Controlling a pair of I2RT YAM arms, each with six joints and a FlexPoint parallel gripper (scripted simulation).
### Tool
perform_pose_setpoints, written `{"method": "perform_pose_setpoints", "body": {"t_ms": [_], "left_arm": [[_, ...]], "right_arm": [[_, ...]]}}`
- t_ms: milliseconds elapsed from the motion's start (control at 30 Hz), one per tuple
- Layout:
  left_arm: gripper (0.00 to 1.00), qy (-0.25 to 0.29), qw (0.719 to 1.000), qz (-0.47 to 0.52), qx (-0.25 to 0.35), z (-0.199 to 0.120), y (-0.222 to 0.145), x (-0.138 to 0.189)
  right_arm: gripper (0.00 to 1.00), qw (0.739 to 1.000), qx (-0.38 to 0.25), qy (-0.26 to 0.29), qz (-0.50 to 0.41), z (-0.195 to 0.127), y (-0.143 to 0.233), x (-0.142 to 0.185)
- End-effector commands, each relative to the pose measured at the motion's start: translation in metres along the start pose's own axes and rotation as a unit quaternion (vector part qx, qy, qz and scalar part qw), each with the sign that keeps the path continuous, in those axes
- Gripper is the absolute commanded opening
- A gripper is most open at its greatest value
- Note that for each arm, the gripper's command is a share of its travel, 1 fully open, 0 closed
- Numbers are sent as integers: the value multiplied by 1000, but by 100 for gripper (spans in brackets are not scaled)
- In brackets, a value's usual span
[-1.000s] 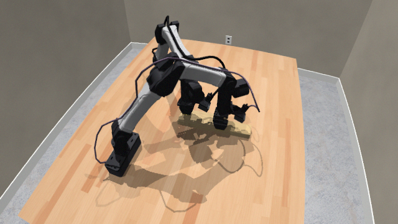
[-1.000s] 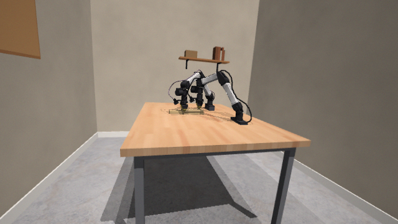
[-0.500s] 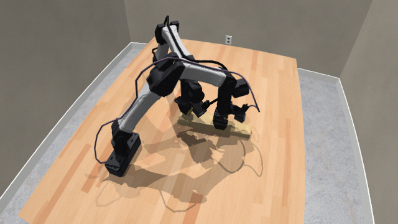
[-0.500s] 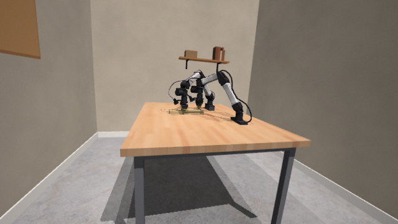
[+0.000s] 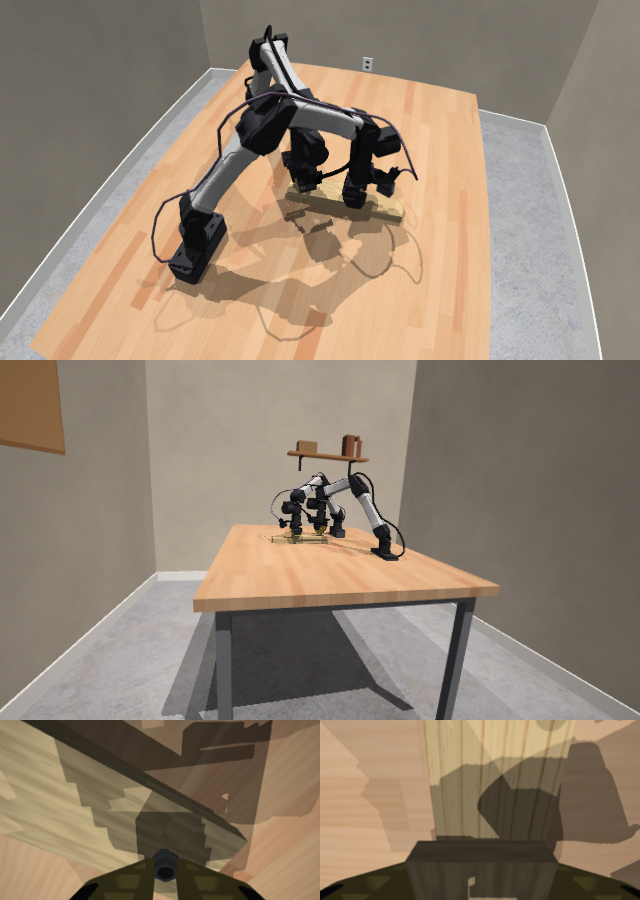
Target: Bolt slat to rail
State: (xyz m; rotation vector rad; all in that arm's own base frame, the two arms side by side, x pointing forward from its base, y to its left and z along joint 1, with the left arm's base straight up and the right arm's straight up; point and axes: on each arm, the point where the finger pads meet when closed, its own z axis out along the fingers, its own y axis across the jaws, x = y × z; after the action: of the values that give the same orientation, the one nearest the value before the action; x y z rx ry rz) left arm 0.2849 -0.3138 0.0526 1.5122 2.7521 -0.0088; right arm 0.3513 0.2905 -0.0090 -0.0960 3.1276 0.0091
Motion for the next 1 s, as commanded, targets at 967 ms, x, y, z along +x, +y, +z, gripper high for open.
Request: {"method": "perform_pose_setpoints", "body": {"t_ms": [967], "left_arm": [[14,11,808,589,2,4,0,-1]], "right_arm": [[67,1000,-5,-6,1,-5,1,-3]]}}
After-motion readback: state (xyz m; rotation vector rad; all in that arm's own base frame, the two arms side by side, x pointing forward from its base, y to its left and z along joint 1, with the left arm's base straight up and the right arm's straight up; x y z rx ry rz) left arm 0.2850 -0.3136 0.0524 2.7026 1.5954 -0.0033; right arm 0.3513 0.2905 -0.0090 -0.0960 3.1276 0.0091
